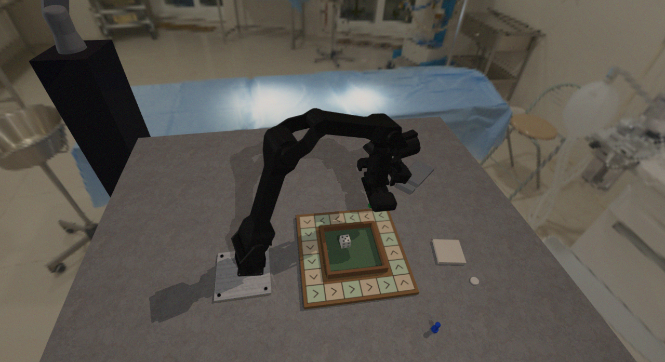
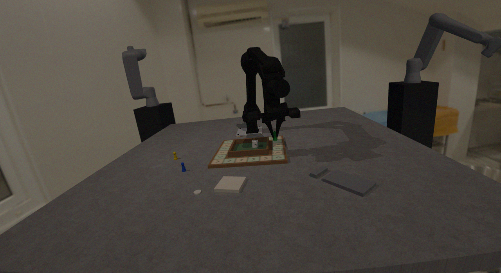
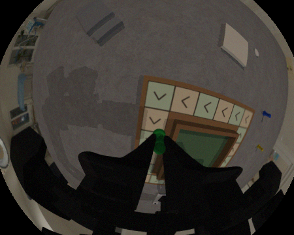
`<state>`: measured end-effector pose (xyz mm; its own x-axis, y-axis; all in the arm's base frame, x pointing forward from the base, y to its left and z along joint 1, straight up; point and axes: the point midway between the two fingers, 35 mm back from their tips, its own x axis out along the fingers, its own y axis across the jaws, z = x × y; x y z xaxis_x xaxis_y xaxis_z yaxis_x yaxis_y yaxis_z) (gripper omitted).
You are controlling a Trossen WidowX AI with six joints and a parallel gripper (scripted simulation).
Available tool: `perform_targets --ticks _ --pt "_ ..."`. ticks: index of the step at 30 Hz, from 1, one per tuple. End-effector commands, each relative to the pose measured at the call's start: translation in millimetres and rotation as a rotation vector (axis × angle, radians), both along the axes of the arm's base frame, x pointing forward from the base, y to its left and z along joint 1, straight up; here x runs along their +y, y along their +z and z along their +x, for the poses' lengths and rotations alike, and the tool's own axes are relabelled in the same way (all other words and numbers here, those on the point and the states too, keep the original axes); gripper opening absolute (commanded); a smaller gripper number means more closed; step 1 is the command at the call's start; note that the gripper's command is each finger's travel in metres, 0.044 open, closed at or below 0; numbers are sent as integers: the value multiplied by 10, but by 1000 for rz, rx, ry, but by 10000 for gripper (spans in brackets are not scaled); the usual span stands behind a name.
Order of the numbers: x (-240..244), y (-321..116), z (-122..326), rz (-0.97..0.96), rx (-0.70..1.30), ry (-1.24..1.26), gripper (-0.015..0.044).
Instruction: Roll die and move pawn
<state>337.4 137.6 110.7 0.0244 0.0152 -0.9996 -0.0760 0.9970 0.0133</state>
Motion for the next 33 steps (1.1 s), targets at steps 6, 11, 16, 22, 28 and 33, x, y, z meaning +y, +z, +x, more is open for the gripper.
perform_targets --ticks 6,11,16,22,28,33 --pt "61 -161 -51 1 1 -9 0" --pt "63 -370 -49 0 1 -9 0" --pt "63 -400 -50 0 1 -9 0" --pt "64 -437 -49 0 1 -9 0" --pt "65 -531 -47 0 1 -9 0" --pt "72 -503 -28 4 -8 -6 26"
